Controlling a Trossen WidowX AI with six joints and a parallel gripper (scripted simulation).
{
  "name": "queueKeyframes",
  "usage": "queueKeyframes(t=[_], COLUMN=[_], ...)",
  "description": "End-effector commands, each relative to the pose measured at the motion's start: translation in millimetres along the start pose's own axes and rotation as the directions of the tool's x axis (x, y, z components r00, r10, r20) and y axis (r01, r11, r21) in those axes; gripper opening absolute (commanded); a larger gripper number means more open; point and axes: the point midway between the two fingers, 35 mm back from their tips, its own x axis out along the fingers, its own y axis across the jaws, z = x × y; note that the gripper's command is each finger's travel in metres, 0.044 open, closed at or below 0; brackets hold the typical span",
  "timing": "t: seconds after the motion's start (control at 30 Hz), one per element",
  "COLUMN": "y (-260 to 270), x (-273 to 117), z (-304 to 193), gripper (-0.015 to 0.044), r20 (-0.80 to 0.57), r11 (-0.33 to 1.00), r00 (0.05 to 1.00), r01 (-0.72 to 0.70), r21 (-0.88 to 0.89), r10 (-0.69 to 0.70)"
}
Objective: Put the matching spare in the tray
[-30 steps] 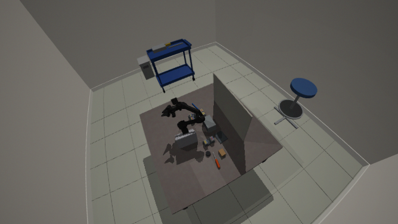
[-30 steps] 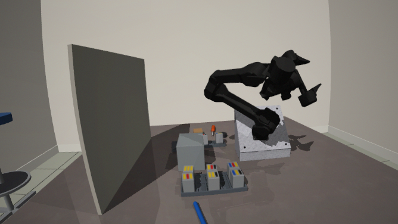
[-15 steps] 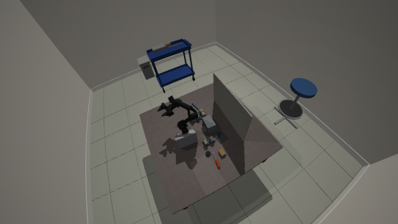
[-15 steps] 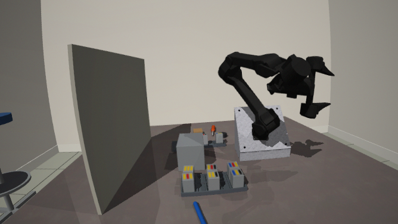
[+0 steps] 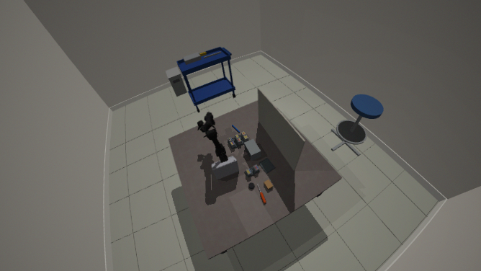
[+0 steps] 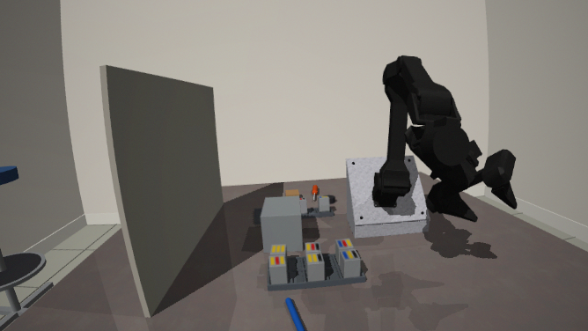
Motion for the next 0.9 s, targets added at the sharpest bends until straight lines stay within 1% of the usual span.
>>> queueKeyframes(t=[0.0, 0.1, 0.2, 0.27, 0.33, 0.4, 0.47, 0.6, 0.7, 0.77, 0.87], y=[11.0, 22.7, 38.6, 48.1, 60.8, 77.6, 95.6, 119.7, 138.8, 154.0, 188.6], x=[-7.2, -18.6, -38.4, -50.6, -65.2, -85.1, -104.4, -134.9, -159.1, -177.3, -217.1], z=[-52.0, -86.9, -123.8, -140.9, -158.6, -177.8, -185.5, -202.4, -211.5, -216.6, -221.6], gripper=[0.044, 0.044, 0.044, 0.044, 0.044, 0.044, 0.044, 0.044, 0.044, 0.044, 0.044], r20=[-0.141, -0.225, -0.311, -0.347, -0.373, -0.398, -0.434, -0.451, -0.458, -0.467, -0.485], r11=[0.965, 0.895, 0.765, 0.685, 0.582, 0.446, 0.406, 0.214, 0.065, -0.033, -0.221], r00=[0.986, 0.963, 0.923, 0.901, 0.878, 0.85, 0.819, 0.783, 0.76, 0.74, 0.695], r01=[-0.048, -0.036, 0.031, 0.08, 0.14, 0.224, 0.275, 0.397, 0.486, 0.549, 0.666], r21=[0.257, 0.445, 0.643, 0.725, 0.801, 0.867, 0.871, 0.892, 0.872, 0.835, 0.713], r10=[0.087, 0.15, 0.224, 0.262, 0.301, 0.347, 0.376, 0.428, 0.462, 0.485, 0.531])
